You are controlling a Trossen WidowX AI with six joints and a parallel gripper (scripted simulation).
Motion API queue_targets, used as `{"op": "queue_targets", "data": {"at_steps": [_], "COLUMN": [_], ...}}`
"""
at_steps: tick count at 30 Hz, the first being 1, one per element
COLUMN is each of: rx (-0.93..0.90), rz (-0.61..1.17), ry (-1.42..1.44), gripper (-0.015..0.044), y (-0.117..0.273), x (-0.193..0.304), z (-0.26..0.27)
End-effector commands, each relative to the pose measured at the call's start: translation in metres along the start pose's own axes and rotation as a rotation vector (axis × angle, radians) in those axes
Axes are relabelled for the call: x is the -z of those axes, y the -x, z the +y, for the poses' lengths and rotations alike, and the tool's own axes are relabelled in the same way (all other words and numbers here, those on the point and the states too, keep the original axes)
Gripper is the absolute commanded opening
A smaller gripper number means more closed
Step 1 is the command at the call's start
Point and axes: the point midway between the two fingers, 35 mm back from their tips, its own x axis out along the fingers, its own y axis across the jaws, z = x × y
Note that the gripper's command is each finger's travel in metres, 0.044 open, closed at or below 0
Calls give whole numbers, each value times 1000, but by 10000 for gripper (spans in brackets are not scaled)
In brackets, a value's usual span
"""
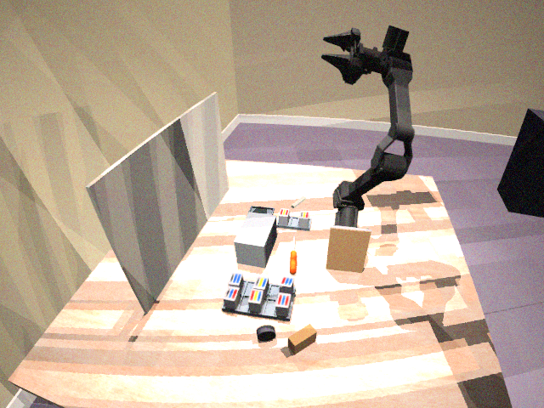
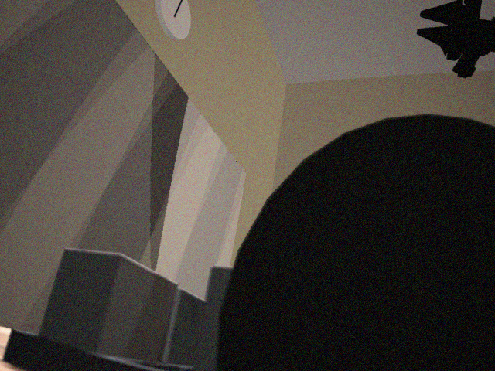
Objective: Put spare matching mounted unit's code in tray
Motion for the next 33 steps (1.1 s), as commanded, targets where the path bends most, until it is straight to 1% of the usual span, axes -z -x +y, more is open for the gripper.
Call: {"op": "queue_targets", "data": {"at_steps": [1, 2, 7, 9, 14, 19, 23, 26, 29, 33], "rx": [0, 0, -4, -31, -94, -69, 1, 88, 213, 423], "rz": [0, 0, 1, 4, -28, -118, -194, -255, -306, -354], "ry": [0, 0, -2, -19, -84, -141, -160, -154, -115, -23], "gripper": [426, 440, 440, 440, 440, 440, 440, 440, 440, 440], "y": [0, 0, 1, 7, 16, 2, -17, -39, -65, -104], "x": [0, 0, -1, -14, -77, -157, -213, -255, -293, -335], "z": [0, 0, 3, 23, 86, 119, 124, 119, 103, 66]}}
